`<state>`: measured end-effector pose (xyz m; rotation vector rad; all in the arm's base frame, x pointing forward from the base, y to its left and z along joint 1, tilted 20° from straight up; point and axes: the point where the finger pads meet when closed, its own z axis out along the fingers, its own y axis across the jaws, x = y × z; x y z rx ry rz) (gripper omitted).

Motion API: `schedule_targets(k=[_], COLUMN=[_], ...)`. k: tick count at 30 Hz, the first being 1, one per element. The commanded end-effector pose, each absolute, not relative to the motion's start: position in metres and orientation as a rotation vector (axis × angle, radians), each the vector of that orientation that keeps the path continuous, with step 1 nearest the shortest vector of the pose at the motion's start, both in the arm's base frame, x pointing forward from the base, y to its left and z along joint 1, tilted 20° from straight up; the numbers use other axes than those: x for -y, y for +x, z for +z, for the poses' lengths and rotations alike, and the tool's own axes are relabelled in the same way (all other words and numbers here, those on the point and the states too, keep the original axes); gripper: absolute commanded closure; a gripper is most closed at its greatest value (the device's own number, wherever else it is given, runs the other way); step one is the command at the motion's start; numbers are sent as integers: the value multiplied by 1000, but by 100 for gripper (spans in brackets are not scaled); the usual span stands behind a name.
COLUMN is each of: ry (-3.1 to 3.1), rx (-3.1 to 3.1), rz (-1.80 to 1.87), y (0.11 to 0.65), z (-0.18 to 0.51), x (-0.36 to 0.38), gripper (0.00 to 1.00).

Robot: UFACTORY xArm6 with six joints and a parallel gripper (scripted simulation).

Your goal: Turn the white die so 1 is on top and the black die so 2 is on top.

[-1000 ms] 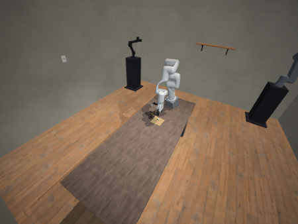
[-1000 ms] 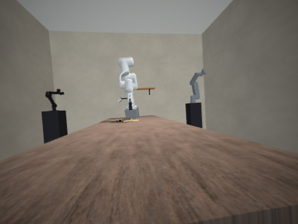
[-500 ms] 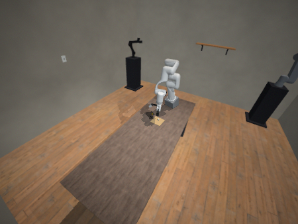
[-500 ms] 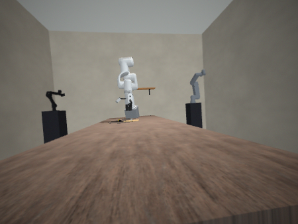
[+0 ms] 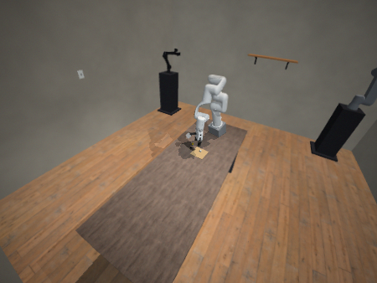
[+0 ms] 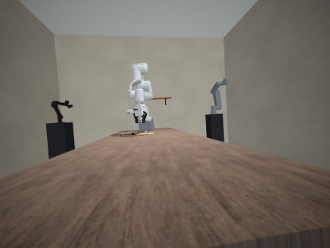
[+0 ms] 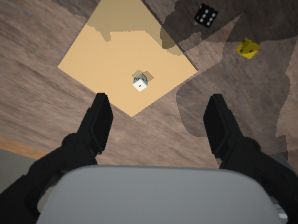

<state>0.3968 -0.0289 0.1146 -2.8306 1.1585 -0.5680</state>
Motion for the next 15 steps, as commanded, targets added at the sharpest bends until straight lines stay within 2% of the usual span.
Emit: schedule_targets(k=[1, 15], ry=[-2918, -3103], rx=[-913, -353], rz=[-539, -554], y=[400, 403], z=[115, 113], x=[37, 59], gripper=[0, 0])
